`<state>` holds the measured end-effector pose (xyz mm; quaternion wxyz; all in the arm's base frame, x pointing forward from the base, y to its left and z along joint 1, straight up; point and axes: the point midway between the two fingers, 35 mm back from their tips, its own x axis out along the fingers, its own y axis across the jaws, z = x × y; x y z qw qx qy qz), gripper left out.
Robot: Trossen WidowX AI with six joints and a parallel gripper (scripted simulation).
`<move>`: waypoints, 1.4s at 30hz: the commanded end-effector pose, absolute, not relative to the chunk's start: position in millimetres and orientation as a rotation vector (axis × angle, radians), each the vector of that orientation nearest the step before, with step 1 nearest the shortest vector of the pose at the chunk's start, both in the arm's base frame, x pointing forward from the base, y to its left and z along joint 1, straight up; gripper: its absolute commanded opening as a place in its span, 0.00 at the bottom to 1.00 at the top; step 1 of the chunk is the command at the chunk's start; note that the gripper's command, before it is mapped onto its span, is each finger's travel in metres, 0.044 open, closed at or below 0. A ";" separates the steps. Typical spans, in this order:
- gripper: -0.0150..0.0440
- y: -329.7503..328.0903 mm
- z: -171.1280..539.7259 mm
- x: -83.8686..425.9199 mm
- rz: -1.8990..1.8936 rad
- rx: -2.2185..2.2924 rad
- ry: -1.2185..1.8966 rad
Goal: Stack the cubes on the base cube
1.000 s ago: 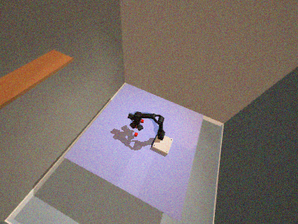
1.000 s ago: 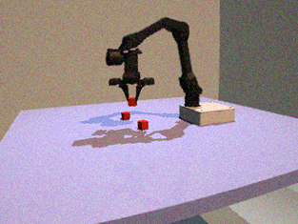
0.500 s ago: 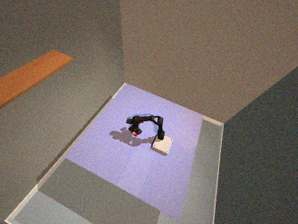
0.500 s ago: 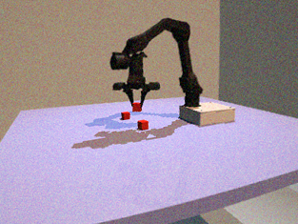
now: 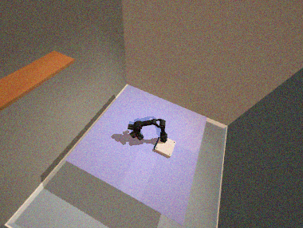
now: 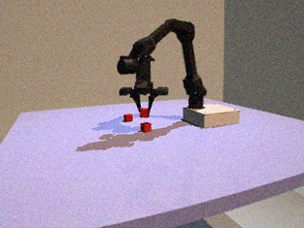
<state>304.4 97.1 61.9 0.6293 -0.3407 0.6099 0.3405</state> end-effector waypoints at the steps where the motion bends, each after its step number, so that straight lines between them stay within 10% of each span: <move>1: 0.43 97.7 60.8 303.9 0.774 -0.780 1.400; 42: 0.43 97.8 32.3 304.7 0.773 -0.780 1.400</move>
